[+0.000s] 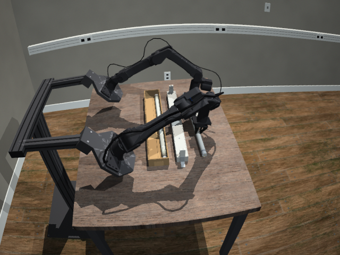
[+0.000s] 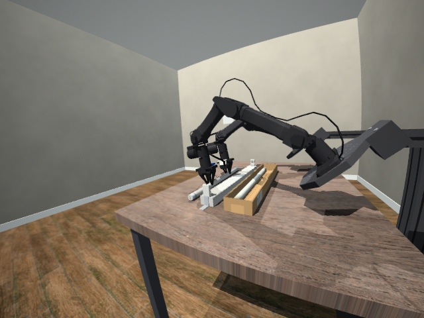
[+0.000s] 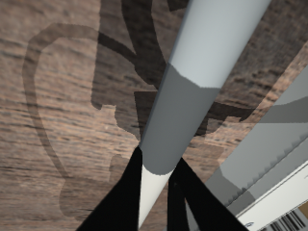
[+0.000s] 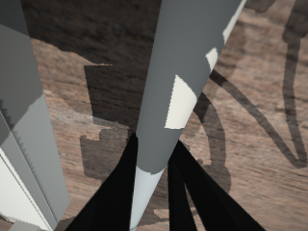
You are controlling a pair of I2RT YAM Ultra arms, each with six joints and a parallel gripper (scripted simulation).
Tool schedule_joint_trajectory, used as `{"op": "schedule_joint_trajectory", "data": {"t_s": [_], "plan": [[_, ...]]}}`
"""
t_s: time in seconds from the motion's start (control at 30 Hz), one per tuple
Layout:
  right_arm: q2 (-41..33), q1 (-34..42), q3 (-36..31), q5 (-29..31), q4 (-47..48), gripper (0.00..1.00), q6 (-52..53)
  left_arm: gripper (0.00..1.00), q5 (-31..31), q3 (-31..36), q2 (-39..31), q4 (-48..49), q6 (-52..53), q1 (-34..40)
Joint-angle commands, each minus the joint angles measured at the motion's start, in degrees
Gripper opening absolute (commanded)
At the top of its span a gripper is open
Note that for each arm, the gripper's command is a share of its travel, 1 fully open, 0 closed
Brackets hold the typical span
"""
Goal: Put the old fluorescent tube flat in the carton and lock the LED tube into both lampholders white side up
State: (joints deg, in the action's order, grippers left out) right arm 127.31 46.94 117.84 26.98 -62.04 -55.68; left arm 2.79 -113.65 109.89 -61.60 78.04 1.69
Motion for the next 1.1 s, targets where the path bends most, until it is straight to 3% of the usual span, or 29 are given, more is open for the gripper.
{"op": "schedule_joint_trajectory", "data": {"t_s": [0.0, 1.07], "plan": [[-2.77, 1.92, 2.0, -0.75, -1.44, 0.11, 0.81, 0.11, -0.71, -2.19, -2.87, -1.77, 0.2, 0.8], [-3.76, 3.02, 2.31, 0.52, -3.94, 0.11, 1.93, 0.11, 0.08, -2.42, -4.08, -4.06, -0.27, 0.88]]}}
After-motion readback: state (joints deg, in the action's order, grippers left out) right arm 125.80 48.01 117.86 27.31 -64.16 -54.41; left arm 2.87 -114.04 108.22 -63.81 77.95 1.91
